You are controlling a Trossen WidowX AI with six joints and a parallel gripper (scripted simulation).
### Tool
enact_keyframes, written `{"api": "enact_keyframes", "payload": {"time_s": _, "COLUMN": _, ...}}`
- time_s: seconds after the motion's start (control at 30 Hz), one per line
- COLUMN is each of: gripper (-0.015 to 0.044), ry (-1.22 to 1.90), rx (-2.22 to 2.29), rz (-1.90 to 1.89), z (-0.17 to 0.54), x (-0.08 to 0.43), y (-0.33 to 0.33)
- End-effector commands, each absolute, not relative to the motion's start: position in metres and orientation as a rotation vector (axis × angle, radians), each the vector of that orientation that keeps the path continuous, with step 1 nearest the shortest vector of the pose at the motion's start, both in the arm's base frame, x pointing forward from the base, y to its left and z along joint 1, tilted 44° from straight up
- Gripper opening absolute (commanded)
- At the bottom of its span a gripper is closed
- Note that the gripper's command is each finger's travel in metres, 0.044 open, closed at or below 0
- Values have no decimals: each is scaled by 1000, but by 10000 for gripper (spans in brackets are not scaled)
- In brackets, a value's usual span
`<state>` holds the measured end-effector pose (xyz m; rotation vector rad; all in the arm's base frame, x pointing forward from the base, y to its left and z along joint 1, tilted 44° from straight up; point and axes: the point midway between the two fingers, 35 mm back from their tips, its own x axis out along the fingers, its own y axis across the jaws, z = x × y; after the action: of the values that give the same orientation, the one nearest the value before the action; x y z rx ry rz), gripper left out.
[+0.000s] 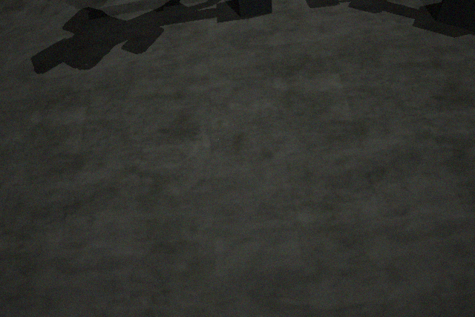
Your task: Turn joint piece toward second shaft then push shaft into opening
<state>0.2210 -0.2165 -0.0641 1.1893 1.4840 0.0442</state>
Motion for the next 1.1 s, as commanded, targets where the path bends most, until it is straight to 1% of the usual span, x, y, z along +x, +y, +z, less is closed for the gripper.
{"api": "enact_keyframes", "payload": {"time_s": 0.0, "gripper": 440, "ry": 1452, "rx": 1064, "rz": 133, "z": -54, "x": 221, "y": -226}}
{"api": "enact_keyframes", "payload": {"time_s": 0.37, "gripper": 440, "ry": 1361, "rx": 755, "rz": 387, "z": -36, "x": 214, "y": -238}}
{"api": "enact_keyframes", "payload": {"time_s": 0.6, "gripper": 440, "ry": 1354, "rx": 736, "rz": 402, "z": -35, "x": 213, "y": -239}}
{"api": "enact_keyframes", "payload": {"time_s": 1.07, "gripper": 440, "ry": 1422, "rx": 1131, "rz": 289, "z": -14, "x": 233, "y": -190}}
